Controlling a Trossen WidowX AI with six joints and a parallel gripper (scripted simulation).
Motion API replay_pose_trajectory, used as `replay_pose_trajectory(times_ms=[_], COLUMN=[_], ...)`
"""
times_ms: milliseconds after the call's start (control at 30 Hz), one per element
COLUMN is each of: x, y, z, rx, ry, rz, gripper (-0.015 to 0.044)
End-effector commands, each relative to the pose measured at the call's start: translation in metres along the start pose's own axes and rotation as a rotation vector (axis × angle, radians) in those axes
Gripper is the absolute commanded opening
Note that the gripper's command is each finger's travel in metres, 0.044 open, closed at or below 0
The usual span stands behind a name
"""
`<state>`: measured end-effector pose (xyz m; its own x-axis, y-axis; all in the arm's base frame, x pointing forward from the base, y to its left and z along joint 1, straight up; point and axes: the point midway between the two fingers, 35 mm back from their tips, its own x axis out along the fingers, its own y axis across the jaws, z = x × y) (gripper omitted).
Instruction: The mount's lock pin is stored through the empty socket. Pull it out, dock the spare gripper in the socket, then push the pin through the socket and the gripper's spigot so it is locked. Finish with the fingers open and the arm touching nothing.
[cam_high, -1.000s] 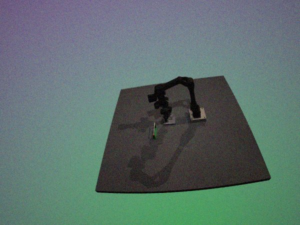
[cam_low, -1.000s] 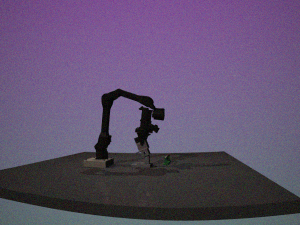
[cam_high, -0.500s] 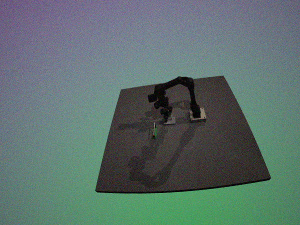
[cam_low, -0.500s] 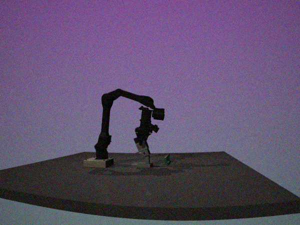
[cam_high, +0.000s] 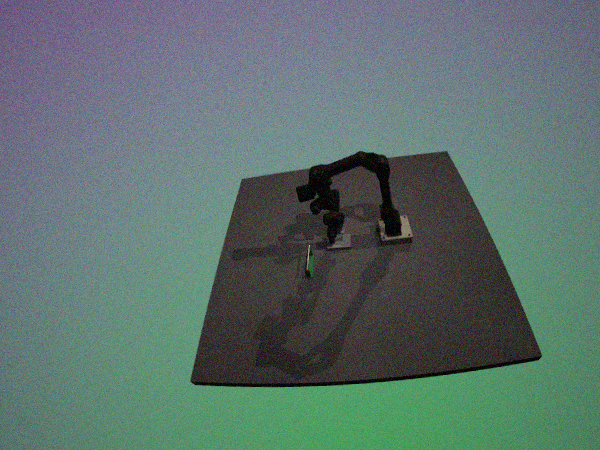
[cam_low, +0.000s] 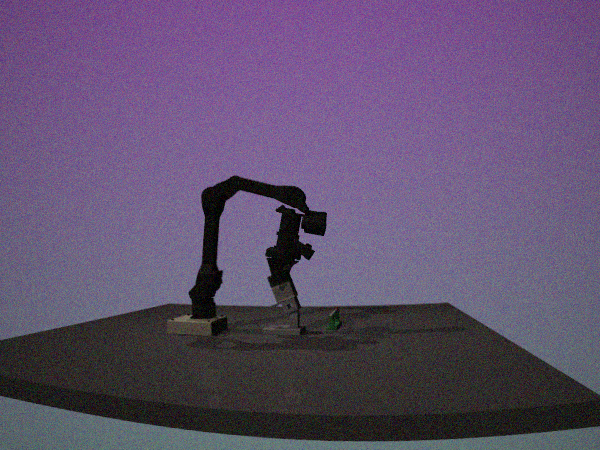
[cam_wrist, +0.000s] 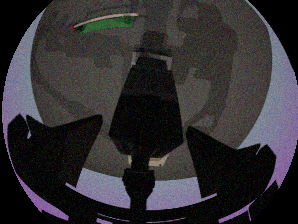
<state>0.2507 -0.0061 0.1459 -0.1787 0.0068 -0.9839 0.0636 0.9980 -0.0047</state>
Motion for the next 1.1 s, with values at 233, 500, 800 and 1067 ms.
replay_pose_trajectory(times_ms=[233, 500, 800, 1067], x=[-0.016, -0.024, -0.035, -0.044], y=[0.000, -0.001, -0.001, -0.001], z=[-0.012, -0.021, -0.030, -0.038], rx=[0.000, 0.000, 0.000, 0.000], ry=[0.014, -0.024, -0.083, -0.136], rz=[-0.001, 0.001, 0.003, 0.005], gripper=[0.0440, 0.0440, 0.0440, 0.0440])
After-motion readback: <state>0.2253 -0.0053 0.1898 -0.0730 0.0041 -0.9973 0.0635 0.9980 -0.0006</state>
